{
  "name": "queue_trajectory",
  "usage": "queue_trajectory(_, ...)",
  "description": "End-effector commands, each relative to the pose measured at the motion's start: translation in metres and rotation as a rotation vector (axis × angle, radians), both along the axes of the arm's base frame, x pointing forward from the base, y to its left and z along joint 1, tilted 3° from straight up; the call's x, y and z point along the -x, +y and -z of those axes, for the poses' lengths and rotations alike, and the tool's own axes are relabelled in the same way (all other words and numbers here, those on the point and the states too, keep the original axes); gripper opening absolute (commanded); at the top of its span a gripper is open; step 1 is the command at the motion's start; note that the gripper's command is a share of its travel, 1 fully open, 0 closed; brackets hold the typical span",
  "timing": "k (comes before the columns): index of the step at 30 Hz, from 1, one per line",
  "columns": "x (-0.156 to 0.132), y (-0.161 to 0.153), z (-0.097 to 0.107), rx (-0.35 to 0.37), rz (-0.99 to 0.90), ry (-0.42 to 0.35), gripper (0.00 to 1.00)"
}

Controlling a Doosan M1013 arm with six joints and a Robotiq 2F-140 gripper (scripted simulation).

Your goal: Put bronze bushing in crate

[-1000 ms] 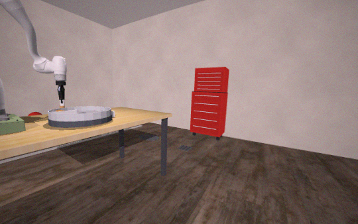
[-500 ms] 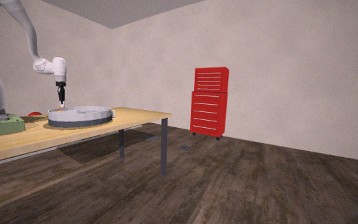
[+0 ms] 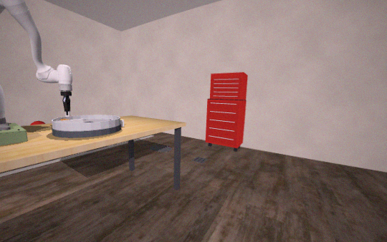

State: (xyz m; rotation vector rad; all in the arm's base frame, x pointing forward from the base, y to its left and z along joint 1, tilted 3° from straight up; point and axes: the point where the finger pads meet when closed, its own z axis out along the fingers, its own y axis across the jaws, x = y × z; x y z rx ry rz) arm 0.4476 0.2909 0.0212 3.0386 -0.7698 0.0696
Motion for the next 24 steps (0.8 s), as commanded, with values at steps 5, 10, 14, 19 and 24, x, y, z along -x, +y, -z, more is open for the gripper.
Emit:
queue_trajectory(5, 0.0013, -0.0058, 0.0116, 0.008, -0.001, 0.005, 0.00)
queue_trajectory(10, 0.0013, -0.0058, 0.0121, 0.008, -0.001, 0.005, 0.00)
queue_trajectory(14, 0.0013, -0.0058, 0.0121, 0.008, -0.001, 0.005, 0.00)
queue_trajectory(19, 0.0013, -0.0058, 0.0121, 0.008, -0.001, 0.005, 0.00)
queue_trajectory(24, 0.0013, -0.0058, 0.0121, 0.008, -0.001, 0.005, 0.00)
